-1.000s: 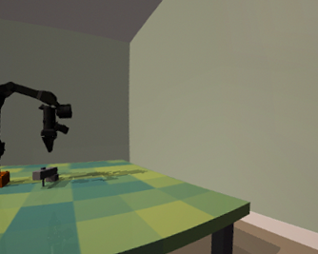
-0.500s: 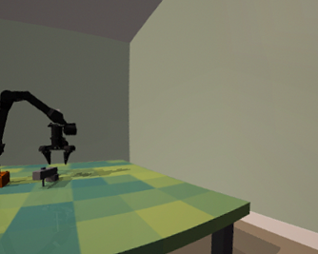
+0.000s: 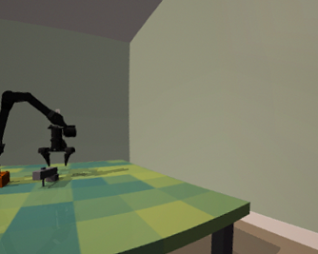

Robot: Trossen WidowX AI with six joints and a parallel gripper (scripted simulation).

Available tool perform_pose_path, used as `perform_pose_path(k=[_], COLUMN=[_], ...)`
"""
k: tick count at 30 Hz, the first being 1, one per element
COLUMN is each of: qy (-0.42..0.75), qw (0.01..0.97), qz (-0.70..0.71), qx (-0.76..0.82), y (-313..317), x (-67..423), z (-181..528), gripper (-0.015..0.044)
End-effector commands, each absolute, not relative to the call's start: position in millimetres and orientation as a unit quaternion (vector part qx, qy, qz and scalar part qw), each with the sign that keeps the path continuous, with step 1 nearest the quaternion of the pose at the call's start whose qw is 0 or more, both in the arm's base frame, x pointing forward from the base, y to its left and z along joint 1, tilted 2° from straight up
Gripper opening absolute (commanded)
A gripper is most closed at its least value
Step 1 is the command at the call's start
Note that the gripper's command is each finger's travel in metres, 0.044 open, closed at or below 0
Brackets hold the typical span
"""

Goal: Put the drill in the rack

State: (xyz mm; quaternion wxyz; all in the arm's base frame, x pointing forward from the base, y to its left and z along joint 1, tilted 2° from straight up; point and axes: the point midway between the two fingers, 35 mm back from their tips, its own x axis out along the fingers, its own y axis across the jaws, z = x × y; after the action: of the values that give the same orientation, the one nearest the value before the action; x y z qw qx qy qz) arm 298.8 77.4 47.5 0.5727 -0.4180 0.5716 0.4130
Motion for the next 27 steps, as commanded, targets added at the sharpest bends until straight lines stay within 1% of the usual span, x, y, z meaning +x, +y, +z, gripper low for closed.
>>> perform_pose_path(k=[1, 27], qy=[0.572, 0.572], qw=[0.569, 0.569], qz=[0.417, 0.417], qx=[-0.419, -0.419], y=[77.4, 67.0], x=[296.9, 294.3], z=[45.1, 6.7], gripper=[0.044, 0.044])
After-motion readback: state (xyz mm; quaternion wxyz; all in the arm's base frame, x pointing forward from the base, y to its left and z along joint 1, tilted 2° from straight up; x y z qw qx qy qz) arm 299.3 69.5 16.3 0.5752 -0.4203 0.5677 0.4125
